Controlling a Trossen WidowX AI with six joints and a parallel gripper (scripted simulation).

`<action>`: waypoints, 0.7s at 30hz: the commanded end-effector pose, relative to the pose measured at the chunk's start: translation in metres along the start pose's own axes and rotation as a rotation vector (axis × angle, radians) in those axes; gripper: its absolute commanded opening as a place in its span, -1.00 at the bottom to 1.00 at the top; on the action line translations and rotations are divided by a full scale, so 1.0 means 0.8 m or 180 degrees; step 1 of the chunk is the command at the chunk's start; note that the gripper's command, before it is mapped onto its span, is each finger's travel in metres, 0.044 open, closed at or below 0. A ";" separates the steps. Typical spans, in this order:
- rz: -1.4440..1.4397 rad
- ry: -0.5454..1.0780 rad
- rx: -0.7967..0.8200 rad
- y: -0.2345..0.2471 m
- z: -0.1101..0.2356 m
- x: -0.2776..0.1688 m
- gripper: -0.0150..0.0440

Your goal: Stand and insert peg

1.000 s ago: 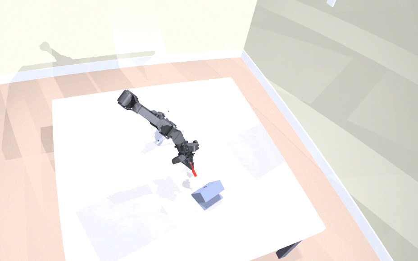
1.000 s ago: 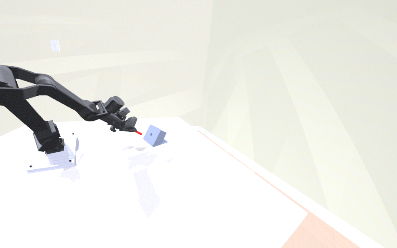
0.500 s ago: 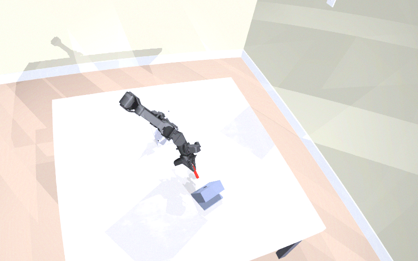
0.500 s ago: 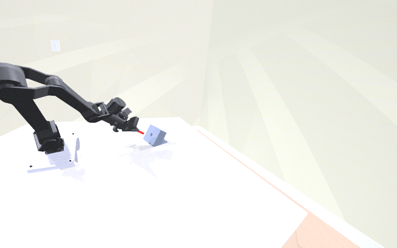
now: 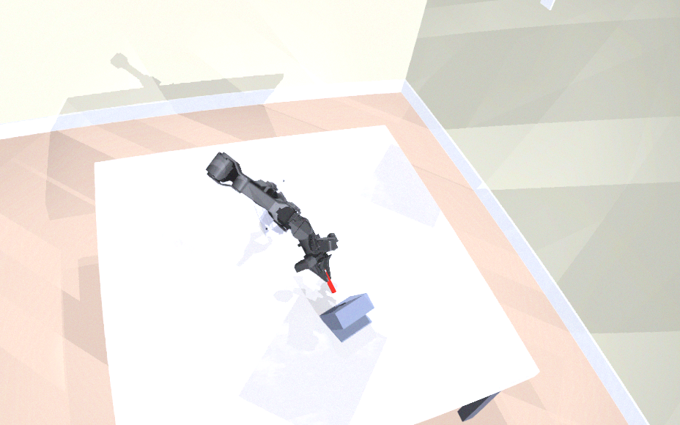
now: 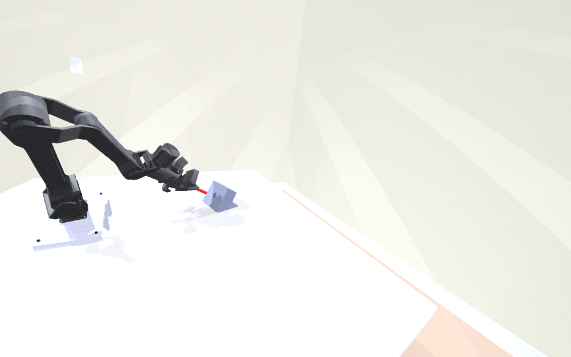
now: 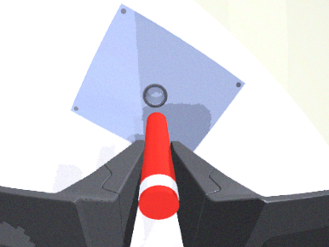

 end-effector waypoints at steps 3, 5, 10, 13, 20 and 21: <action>0.0043 -0.0051 -0.0009 0.003 -0.007 0.001 -0.49; 0.0051 -0.0065 -0.0017 0.003 -0.008 0.001 -0.49; 0.0058 -0.0085 -0.0028 0.004 -0.011 0.001 -0.49; 0.0052 -0.0101 -0.0037 0.004 -0.013 0.001 -0.49; 0.0035 -0.0144 -0.0061 0.006 -0.018 0.000 -0.49; 0.0033 -0.0150 -0.0065 0.007 -0.019 0.000 -0.49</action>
Point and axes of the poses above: the point midway between the two fingers, 35 mm back from their tips, its own z axis back along the fingers, its own y axis across the jaws, x = y × z, the point moved 5 cm from there along z, back along the fingers, and after that the axes turned 9 degrees about -z, right-handed, at the moved point
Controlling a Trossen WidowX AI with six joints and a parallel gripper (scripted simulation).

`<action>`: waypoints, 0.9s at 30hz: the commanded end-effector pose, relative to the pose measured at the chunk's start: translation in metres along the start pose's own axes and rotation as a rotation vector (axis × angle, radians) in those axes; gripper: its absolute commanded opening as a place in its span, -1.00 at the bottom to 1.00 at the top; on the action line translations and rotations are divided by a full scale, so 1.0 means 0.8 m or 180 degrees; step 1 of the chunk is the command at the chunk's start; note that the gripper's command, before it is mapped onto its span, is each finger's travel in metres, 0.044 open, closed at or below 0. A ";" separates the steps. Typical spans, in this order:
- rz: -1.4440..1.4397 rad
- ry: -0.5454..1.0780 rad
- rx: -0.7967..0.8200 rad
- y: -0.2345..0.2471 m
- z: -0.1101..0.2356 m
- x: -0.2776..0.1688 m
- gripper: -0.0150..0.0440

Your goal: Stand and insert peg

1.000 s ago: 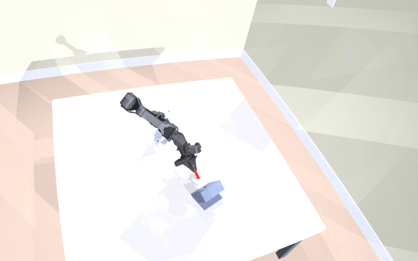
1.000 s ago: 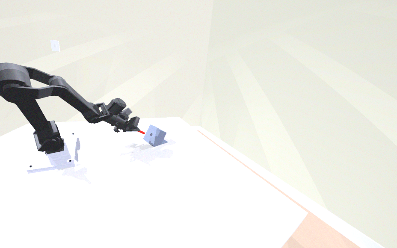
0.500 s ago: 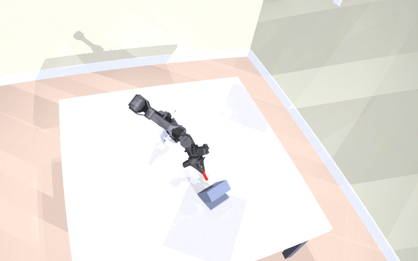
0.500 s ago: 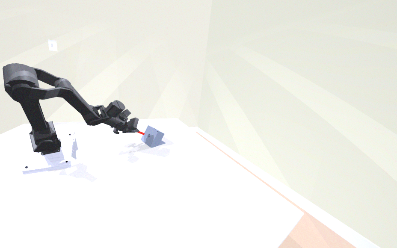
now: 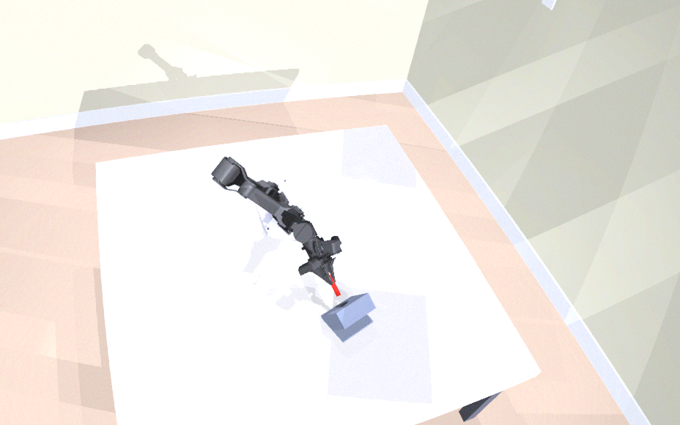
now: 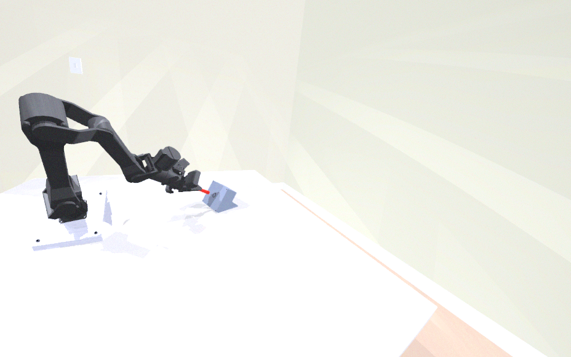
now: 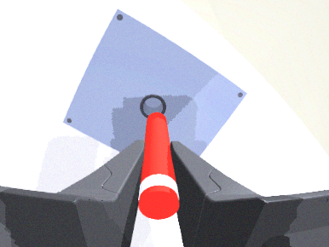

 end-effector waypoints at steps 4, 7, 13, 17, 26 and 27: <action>0.0008 -0.0029 0.0003 0.003 -0.005 -0.001 -0.49; 0.0005 -0.0031 0.0003 0.003 -0.009 -0.002 -0.49; -0.0001 -0.0033 0.0001 0.003 -0.019 -0.002 -0.49; -0.0002 -0.0034 0.0000 0.003 -0.026 -0.002 -0.49; -0.0014 -0.0022 -0.0006 0.003 -0.027 -0.003 -0.49; -0.0014 -0.0022 -0.0006 0.003 -0.027 -0.003 -0.49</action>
Point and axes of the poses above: the point midway between the two fingers, 35 mm back from their tips, its own z axis back along the fingers, its own y axis across the jaws, x = y × z, the point moved 5 cm from there along z, back along the fingers, and after that the axes turned 9 degrees about -z, right-handed, at the moved point
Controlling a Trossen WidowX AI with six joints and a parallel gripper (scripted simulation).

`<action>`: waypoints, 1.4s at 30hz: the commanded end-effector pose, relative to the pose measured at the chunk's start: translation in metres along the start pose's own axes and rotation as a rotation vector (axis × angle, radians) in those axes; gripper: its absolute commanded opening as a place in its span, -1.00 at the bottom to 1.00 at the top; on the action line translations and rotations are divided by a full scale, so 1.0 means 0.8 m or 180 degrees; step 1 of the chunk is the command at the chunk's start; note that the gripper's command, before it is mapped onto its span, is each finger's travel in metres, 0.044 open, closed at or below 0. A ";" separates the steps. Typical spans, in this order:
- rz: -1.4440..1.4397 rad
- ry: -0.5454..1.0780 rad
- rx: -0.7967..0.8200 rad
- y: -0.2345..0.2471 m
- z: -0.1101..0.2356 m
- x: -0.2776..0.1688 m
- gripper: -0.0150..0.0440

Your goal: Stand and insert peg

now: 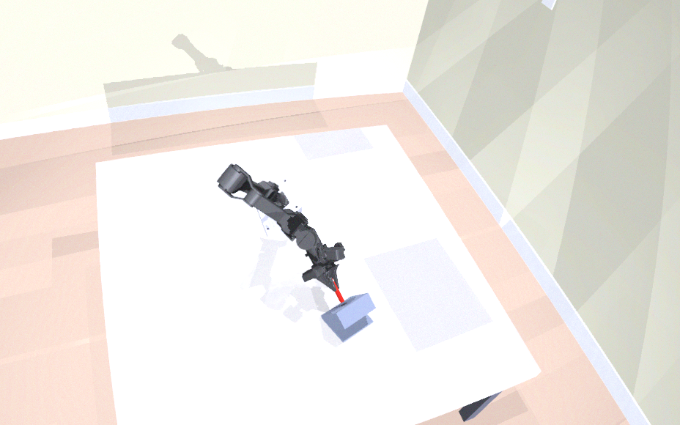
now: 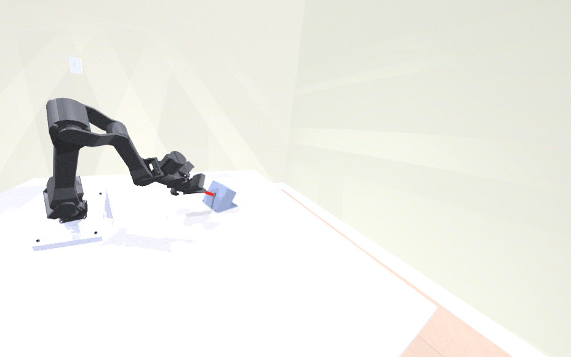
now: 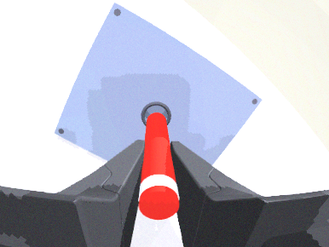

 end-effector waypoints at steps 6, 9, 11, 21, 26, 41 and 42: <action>-0.0001 0.0002 0.0000 0.000 0.002 0.000 -0.49; -0.0001 0.0002 0.0000 0.000 0.002 0.000 -0.49; -0.0001 0.0002 0.0000 0.000 0.002 0.000 -0.49; -0.0001 0.0001 -0.0001 0.001 -0.005 0.000 -0.49; -0.0001 0.0001 -0.0001 0.001 -0.008 0.001 -0.49; -0.0001 0.0000 -0.0002 0.001 -0.018 0.002 -0.49; -0.0001 0.0000 -0.0002 0.002 -0.019 0.002 -0.49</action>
Point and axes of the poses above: the point midway between the two fingers, 35 mm back from their tips, its own z axis back along the fingers, its own y axis across the jaws, x = y × z, the point moved 5 cm from there along z, back along the fingers, and after that the axes turned 9 degrees about -z, right-handed, at the moved point
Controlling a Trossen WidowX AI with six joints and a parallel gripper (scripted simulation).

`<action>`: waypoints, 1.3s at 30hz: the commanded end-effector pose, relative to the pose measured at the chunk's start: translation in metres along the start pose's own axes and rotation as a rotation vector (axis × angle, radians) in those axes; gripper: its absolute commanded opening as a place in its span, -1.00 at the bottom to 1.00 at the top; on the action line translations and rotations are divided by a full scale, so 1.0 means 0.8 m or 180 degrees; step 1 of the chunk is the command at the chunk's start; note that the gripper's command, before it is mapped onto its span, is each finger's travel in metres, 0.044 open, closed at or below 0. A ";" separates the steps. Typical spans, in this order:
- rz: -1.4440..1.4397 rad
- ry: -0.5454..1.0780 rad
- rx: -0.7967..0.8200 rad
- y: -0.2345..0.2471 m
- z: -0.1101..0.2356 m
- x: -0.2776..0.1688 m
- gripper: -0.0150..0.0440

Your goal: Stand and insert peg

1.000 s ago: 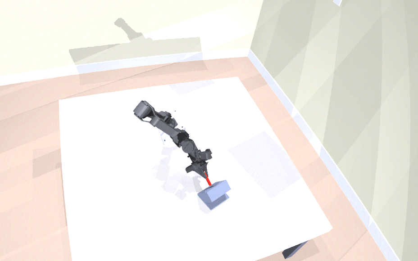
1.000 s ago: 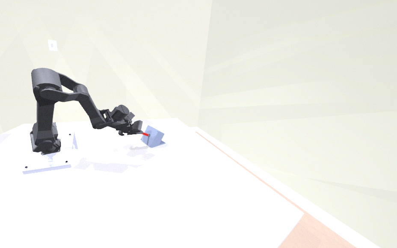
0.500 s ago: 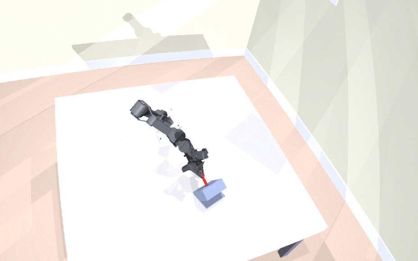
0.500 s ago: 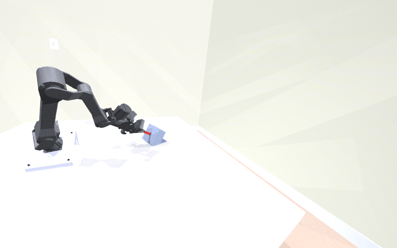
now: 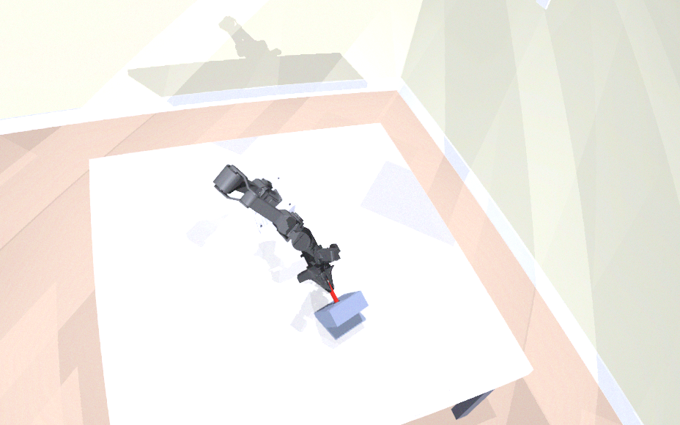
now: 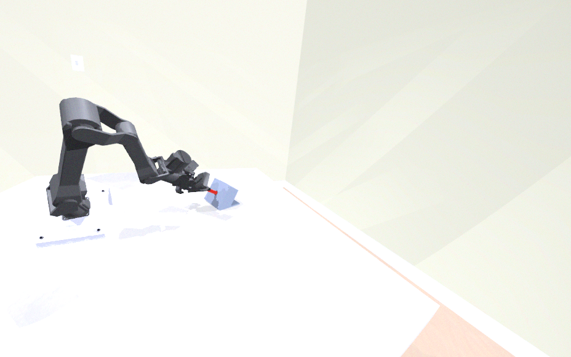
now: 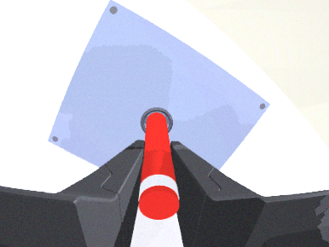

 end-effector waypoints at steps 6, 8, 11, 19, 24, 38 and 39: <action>0.0014 -0.0013 0.0006 0.001 -0.008 0.001 -0.49; 0.0014 -0.0013 0.0006 0.001 -0.010 0.001 -0.49; 0.0014 -0.0013 0.0006 0.001 -0.012 0.001 -0.49; 0.0014 -0.0014 0.0005 0.001 -0.017 0.001 -0.49; 0.0014 -0.0014 0.0005 0.001 -0.021 0.001 -0.49; 0.0014 -0.0014 0.0004 0.000 -0.028 0.001 -0.49; 0.0014 -0.0014 0.0004 0.000 -0.029 0.001 -0.49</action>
Point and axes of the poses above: the point midway between the two fingers, 35 mm back from their tips, its own z axis back along the fingers, its own y axis across the jaws, x = y × z, the point moved 5 cm from there along z, back along the fingers, and after that the axes turned 9 degrees about -z, right-handed, at the moved point
